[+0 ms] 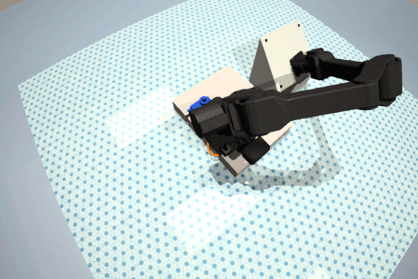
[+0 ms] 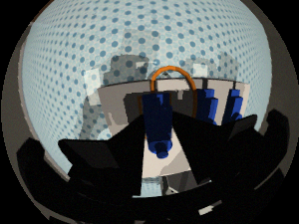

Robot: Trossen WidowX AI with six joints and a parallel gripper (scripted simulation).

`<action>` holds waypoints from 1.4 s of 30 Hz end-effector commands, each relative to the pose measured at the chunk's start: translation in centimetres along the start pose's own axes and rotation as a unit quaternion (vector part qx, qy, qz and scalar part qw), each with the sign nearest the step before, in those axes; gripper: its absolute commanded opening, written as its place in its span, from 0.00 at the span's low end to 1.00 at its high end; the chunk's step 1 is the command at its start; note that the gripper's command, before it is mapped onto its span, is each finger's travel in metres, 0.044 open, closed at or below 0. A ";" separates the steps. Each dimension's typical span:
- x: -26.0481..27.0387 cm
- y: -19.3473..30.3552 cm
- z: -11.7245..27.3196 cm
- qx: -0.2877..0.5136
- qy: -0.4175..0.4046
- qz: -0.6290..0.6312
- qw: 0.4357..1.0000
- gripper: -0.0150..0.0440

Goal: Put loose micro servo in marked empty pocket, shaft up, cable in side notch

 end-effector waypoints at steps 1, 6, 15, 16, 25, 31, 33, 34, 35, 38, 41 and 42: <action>-0.1 0.1 -0.4 0.000 -0.002 -0.004 1.000 0.25; -0.1 0.1 -0.8 0.000 -0.002 -0.004 1.000 0.25; -0.1 0.1 -1.6 0.000 -0.002 -0.004 1.000 0.25; -0.1 0.1 -1.6 0.000 -0.002 -0.004 1.000 0.25; 0.0 0.1 -1.5 0.000 -0.002 -0.004 1.000 0.57; -0.1 0.5 1.9 0.000 -0.002 -0.004 1.000 0.57; -0.2 0.6 2.0 0.000 -0.002 -0.004 1.000 0.57; -0.3 0.6 2.0 0.000 -0.002 -0.004 1.000 0.57; -0.4 0.6 2.0 0.000 -0.001 -0.004 1.000 0.57; -0.5 0.9 1.8 0.000 -0.003 -0.009 1.000 0.62; -0.7 2.7 3.4 0.000 0.000 -0.009 1.000 0.75; -0.7 3.8 4.3 0.001 0.001 -0.009 1.000 0.79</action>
Point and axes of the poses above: the point midway between the two fingers, 35 mm back from their tips, its own z axis back along the fingers, its own x axis across the jaws, y = z × x, the point moved 2 cm from there along z, back along the fingers, and after that the axes turned 1 degree about z, right-handed, at the moved point
